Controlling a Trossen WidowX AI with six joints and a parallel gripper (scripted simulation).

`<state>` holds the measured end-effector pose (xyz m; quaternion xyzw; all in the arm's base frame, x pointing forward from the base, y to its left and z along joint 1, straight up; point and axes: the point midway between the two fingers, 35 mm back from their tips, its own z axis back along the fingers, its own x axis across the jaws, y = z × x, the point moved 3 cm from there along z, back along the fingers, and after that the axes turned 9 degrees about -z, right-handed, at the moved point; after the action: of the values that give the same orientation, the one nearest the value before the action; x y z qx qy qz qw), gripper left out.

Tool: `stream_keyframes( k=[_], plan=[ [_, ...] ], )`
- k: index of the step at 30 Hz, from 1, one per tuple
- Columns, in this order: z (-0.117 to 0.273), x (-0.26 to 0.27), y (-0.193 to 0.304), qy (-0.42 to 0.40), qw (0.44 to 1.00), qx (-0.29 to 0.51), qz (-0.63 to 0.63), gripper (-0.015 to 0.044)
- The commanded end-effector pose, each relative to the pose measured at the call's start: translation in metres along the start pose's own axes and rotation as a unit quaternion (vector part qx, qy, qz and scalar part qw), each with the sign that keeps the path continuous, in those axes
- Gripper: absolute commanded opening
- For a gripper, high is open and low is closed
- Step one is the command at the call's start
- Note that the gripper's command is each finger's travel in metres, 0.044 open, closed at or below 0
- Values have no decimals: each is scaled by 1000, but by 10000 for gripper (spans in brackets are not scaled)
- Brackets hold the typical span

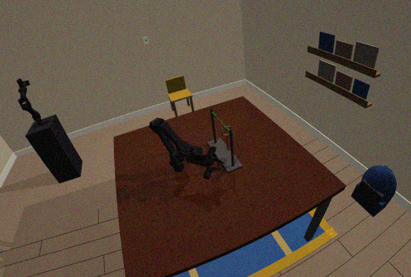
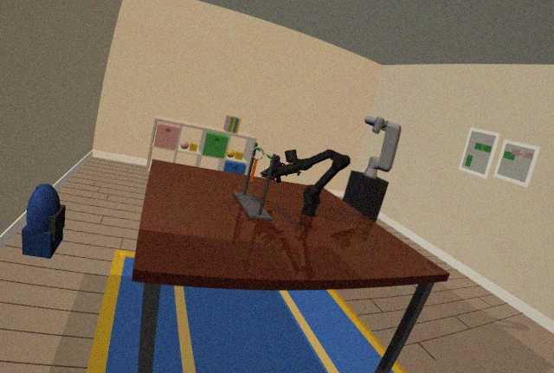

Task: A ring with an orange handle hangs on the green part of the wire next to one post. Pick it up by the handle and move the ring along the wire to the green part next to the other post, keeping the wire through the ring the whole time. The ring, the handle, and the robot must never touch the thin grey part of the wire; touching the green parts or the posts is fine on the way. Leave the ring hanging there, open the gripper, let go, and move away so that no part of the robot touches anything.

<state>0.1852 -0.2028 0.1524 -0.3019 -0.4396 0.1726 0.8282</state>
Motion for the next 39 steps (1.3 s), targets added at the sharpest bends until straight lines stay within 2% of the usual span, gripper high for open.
stream_keyframes(
  k=[1,12,21,32,39],
  plan=[
    [2,6,26,-64,993,3,96,160],
    [21,21,102,-226,912,-24,342,160],
    [19,28,104,-229,909,-22,347,160],
    [-2,75,80,-239,904,-33,354,160],
    [-5,80,79,-240,903,-35,354,160]
  ],
)
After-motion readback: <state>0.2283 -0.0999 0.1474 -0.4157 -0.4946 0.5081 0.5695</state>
